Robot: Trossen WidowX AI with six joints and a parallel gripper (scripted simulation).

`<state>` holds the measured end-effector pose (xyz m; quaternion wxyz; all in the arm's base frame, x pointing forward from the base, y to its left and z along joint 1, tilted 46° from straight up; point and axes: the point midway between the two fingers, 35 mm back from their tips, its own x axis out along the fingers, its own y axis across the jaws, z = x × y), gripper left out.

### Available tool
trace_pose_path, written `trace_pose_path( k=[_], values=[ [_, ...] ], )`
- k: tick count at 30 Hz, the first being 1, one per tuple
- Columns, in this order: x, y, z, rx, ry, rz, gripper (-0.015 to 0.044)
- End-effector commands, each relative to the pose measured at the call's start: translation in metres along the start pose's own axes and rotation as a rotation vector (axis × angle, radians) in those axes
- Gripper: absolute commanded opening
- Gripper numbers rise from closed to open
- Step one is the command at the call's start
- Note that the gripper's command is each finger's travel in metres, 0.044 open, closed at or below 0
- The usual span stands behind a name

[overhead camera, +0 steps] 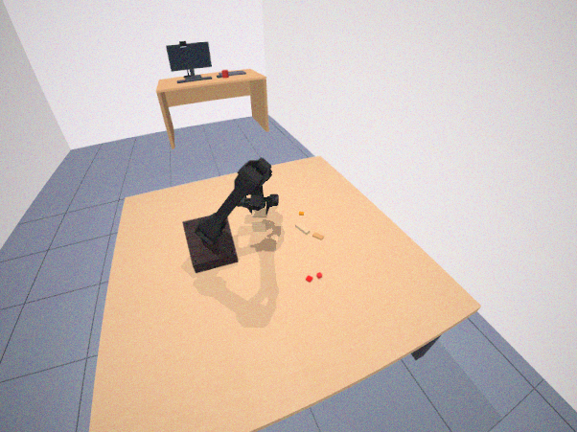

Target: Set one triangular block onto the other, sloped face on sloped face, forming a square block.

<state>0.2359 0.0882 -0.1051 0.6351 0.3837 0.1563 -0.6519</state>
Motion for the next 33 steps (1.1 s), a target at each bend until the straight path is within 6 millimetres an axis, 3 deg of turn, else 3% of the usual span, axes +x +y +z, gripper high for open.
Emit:
trace_pose_path(
  k=[1,33],
  values=[
    [0.000,0.000,0.000,-0.004,-0.002,0.005,0.0000],
    [0.014,0.000,0.006,-0.006,-0.004,0.008,0.0000]
  ],
)
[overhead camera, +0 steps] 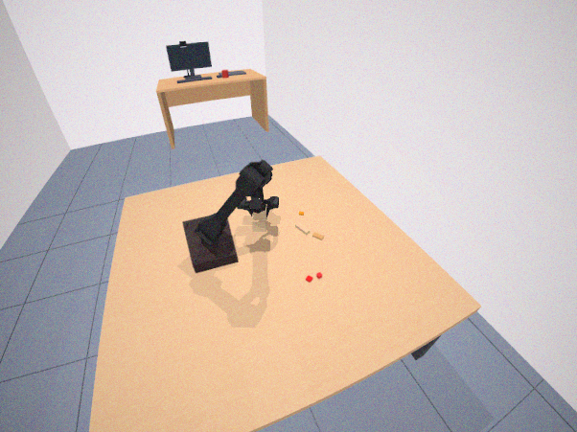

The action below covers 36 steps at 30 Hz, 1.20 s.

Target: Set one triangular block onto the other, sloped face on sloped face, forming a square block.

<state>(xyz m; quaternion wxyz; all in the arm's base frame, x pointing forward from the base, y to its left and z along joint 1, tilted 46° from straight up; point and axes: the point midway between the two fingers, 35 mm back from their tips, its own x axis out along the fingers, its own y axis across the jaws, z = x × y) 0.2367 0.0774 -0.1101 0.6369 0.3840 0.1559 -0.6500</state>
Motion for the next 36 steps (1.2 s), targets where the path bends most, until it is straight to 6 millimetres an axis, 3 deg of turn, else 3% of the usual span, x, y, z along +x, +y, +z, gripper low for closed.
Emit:
trace_pose_path(
  k=[1,36],
  values=[
    [0.0033,-0.0007,0.0023,-0.005,-0.005,0.002,0.0000],
    [0.0127,-0.0018,0.0066,-0.006,-0.006,0.004,0.0000]
  ],
)
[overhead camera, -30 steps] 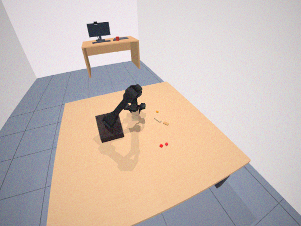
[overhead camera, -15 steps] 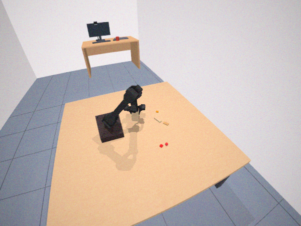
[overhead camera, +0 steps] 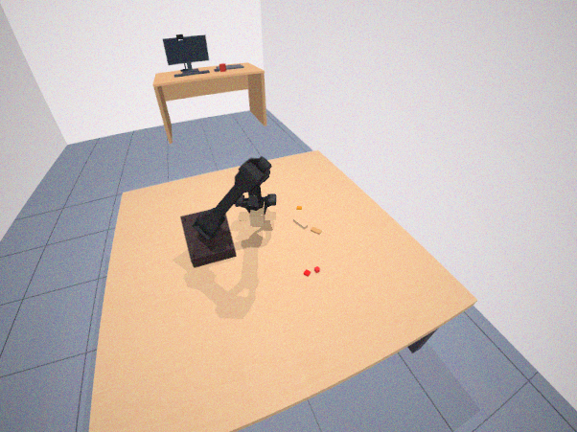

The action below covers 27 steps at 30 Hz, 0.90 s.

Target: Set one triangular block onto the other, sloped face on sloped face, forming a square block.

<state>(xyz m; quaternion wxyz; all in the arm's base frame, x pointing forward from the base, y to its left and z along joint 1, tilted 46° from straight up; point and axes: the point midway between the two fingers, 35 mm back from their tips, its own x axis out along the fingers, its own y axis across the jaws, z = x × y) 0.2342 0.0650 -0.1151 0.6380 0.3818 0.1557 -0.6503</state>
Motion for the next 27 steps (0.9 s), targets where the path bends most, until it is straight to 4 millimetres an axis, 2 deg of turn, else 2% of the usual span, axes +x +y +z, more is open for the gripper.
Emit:
trace_pose_path(
  k=[1,15,27],
  values=[
    [0.0009,0.0003,0.0006,-0.003,-0.002,0.003,0.0000],
    [0.0012,0.0001,0.0006,-0.004,-0.002,0.003,0.0000],
    [0.0008,-0.0001,0.0003,0.000,0.000,0.000,0.0315]
  ],
)
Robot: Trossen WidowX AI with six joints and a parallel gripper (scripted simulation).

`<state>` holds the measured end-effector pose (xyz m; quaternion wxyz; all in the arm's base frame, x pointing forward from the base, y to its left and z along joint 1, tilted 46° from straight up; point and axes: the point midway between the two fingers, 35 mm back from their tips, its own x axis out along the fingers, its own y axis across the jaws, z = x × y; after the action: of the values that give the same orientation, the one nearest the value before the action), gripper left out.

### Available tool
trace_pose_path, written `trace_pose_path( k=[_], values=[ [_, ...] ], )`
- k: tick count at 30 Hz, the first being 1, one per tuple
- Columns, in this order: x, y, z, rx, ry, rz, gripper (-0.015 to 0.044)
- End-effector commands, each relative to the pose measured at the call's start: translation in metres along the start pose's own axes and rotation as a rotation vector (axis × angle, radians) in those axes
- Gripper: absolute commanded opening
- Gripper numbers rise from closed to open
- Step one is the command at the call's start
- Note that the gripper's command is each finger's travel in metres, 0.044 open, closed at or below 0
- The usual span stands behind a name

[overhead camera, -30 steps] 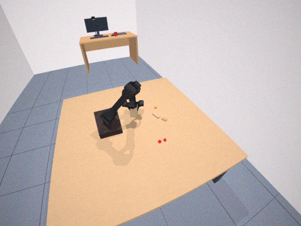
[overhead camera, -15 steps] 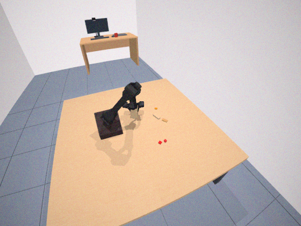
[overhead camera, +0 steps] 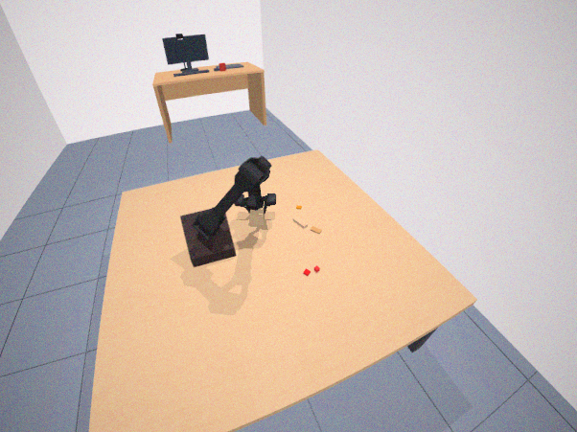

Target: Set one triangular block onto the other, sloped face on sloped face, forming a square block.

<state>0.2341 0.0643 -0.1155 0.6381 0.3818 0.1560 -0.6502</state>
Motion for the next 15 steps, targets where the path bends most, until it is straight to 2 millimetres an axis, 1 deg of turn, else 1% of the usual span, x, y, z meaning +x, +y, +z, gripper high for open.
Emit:
trace_pose_path(
  k=[1,5,12,13,15],
  values=[
    [0.000,0.000,0.000,0.000,0.000,0.000,0.0341],
    [0.000,0.000,0.000,0.000,0.000,0.000,0.0440],
    [0.000,0.000,0.000,0.000,0.000,0.000,0.0440],
    [-0.003,0.000,-0.001,0.000,0.001,0.000,0.0440],
    [-0.021,0.002,-0.004,-0.001,0.004,-0.001,0.0440]
  ],
)
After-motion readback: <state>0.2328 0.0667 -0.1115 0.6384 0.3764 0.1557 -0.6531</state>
